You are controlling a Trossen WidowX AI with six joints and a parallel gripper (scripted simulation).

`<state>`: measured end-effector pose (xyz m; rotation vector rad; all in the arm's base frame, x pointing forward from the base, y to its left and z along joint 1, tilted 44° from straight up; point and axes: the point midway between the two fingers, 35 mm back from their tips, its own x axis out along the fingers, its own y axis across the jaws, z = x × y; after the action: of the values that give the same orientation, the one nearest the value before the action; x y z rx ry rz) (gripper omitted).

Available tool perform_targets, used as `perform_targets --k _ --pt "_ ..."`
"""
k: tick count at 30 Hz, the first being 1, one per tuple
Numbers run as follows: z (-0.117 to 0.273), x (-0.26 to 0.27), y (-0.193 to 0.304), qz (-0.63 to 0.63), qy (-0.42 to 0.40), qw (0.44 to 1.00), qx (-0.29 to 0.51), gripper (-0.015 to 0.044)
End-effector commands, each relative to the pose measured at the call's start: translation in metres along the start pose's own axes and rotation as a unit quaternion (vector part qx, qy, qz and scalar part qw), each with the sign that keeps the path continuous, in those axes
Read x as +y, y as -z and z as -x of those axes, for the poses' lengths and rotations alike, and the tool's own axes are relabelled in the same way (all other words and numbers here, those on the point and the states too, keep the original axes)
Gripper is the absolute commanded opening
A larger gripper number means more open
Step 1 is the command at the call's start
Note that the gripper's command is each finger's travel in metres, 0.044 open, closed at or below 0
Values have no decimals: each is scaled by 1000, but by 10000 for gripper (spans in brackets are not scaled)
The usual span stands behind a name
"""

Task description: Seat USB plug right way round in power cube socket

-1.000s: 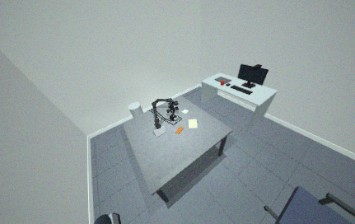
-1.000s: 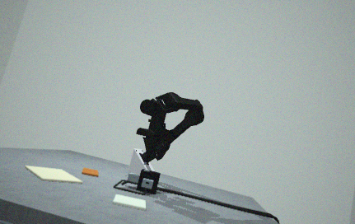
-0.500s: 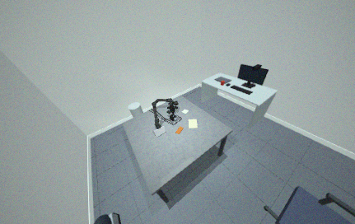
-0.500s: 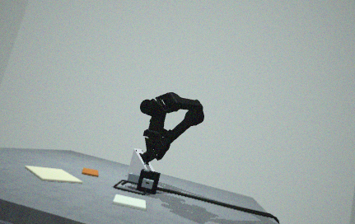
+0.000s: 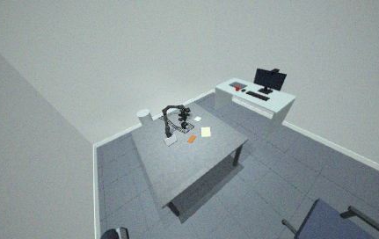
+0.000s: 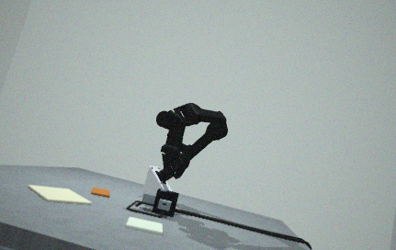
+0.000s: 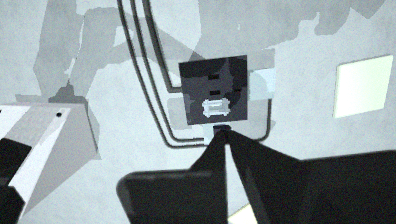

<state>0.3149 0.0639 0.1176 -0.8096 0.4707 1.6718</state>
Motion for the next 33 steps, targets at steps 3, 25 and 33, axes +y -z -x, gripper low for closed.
perform_targets --k 3,25,33 --pt "-1 0 0 0 0 1000 -2 0" --pt "-3 0 -2 1 0 1000 -12 0" --pt "-4 0 -3 1 0 1000 -15 0"
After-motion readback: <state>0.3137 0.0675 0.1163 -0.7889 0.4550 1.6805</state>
